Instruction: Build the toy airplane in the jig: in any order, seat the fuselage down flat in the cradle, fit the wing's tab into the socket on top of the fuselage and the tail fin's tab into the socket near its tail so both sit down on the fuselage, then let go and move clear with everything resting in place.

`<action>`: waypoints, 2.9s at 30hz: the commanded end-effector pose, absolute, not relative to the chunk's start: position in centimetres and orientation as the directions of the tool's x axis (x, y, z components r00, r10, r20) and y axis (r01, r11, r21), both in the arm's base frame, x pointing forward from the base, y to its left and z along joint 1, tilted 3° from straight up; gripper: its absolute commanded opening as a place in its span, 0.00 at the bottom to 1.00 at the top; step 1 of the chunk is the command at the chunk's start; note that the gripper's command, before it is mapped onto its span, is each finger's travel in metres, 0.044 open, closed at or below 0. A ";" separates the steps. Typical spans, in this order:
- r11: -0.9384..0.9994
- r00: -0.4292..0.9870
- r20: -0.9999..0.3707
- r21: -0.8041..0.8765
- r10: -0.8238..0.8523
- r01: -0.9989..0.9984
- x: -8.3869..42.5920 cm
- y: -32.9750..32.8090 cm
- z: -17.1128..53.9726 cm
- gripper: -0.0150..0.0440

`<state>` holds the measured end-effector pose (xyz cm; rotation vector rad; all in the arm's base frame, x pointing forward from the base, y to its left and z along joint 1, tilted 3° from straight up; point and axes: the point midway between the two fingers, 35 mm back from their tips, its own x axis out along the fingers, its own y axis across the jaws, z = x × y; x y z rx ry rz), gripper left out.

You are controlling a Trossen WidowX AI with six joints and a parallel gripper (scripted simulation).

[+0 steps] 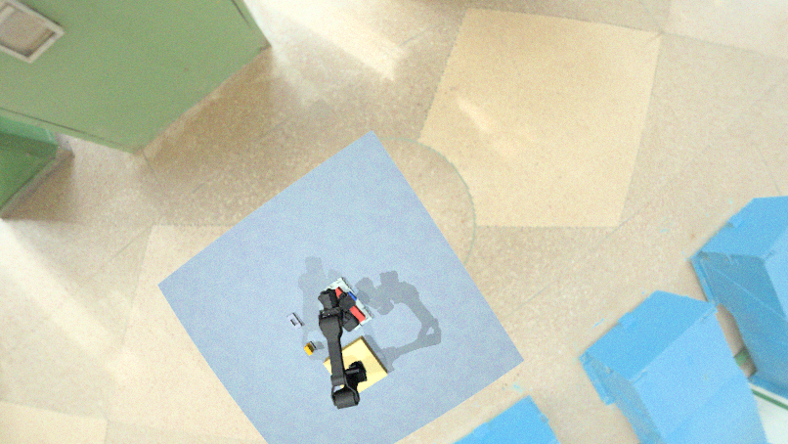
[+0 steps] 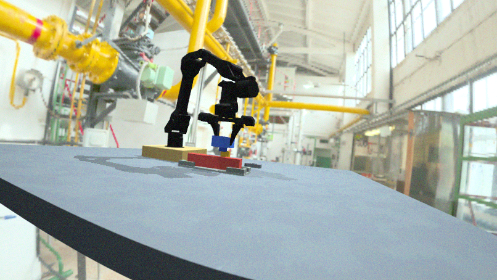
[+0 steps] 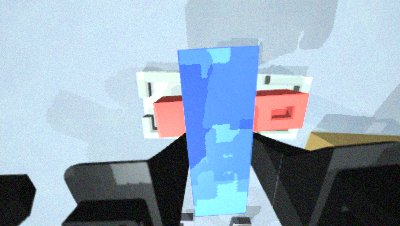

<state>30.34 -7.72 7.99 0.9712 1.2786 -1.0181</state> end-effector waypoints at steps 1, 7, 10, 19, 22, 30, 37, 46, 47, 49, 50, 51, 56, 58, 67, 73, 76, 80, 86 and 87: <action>0.274 0.023 -0.998 0.007 -0.054 0.962 30.4 -7.8 7.4 0.58; 0.274 0.023 -0.998 0.007 -0.054 0.962 30.4 -7.9 6.5 0.58; 0.274 0.022 -0.998 0.007 -0.055 0.962 30.4 -7.9 6.0 0.58; 0.271 0.019 -0.998 0.005 -0.051 0.962 30.3 -7.9 5.8 0.54; 0.271 0.019 -0.998 0.005 -0.051 0.962 30.3 -7.9 5.8 0.51; 0.271 0.019 -0.998 0.005 -0.051 0.962 30.3 -7.9 5.8 0.42; 0.271 0.019 -0.998 0.005 -0.051 0.962 30.3 -7.9 5.8 0.73; 0.271 0.019 -0.998 0.005 -0.051 0.962 30.3 -7.9 5.8 1.00; 0.271 0.019 -0.998 0.005 -0.051 0.962 30.3 -7.9 5.8 1.00; 0.271 0.019 -0.998 0.005 -0.051 0.962 30.3 -7.9 5.8 1.00; 0.271 0.020 -0.998 0.005 -0.051 0.962 30.3 -7.9 6.0 1.00; 0.272 0.020 -0.998 0.005 -0.052 0.962 30.4 -7.8 6.6 1.00; 0.274 0.022 -0.998 0.007 -0.054 0.962 30.3 -7.5 13.4 1.00; 0.274 0.023 -0.998 0.007 -0.054 0.962 30.1 -7.4 14.4 1.00; 0.587 0.023 -0.998 -0.013 -0.054 0.810 30.5 -7.4 14.4 1.00; 0.936 0.023 -0.998 -0.043 -0.054 0.349 30.6 -7.5 14.4 1.00; 0.994 0.023 -0.998 -0.052 -0.054 0.093 30.6 -7.5 14.4 1.00; 0.993 0.023 -0.998 -0.056 -0.054 -0.106 30.6 -7.5 14.4 1.00; 0.993 0.023 -0.998 -0.056 -0.054 -0.106 30.6 -7.5 14.4 1.00; 0.993 0.023 -0.998 -0.056 -0.054 -0.106 30.6 -7.5 14.4 1.00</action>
